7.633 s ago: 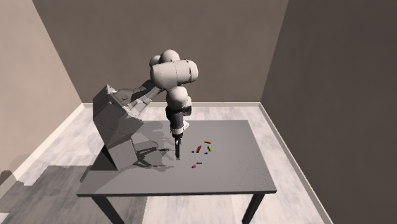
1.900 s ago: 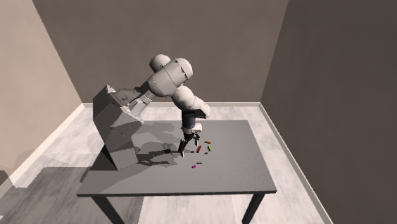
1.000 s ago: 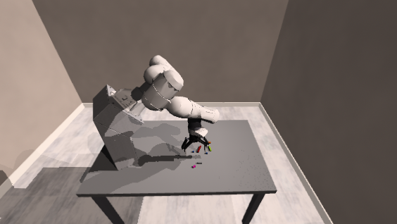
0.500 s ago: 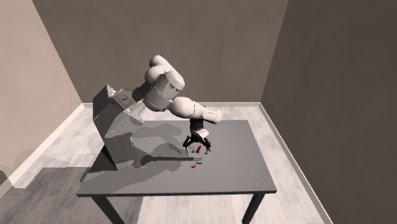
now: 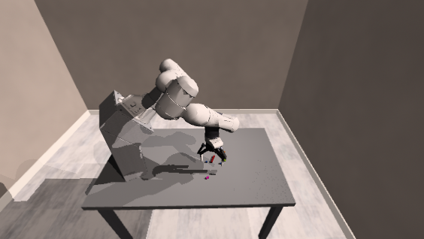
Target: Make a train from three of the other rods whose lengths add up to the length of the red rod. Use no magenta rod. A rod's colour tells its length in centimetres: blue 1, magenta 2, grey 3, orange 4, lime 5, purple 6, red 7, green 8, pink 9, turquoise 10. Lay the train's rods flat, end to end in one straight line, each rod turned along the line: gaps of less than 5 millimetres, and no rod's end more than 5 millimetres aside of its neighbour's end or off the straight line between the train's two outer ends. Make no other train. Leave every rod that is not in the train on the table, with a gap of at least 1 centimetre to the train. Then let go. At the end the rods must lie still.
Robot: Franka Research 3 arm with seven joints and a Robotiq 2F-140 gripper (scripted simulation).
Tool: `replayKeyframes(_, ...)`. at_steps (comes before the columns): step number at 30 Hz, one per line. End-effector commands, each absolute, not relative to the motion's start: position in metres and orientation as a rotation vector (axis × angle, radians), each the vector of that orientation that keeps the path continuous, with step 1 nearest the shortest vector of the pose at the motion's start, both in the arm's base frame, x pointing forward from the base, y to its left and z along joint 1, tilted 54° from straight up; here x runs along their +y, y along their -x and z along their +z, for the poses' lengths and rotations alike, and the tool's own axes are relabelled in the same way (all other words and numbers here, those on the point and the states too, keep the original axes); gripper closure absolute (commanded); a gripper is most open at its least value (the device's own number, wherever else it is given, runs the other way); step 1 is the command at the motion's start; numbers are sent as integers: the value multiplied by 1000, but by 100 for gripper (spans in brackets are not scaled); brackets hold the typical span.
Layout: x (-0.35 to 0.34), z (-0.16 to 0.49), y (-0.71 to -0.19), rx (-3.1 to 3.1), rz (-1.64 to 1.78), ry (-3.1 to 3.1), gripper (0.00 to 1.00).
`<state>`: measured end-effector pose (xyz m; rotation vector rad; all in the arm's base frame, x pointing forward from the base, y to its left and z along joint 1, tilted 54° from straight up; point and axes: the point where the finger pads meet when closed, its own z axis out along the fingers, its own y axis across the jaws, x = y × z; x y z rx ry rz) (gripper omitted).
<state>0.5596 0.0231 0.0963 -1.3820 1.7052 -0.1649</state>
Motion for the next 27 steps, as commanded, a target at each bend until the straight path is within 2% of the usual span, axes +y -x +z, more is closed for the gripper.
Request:
replayKeyframes(1,24,98,-560,1819,-80,1232,0)
replayKeyframes(27,28,112,-564,1992,135,929,0)
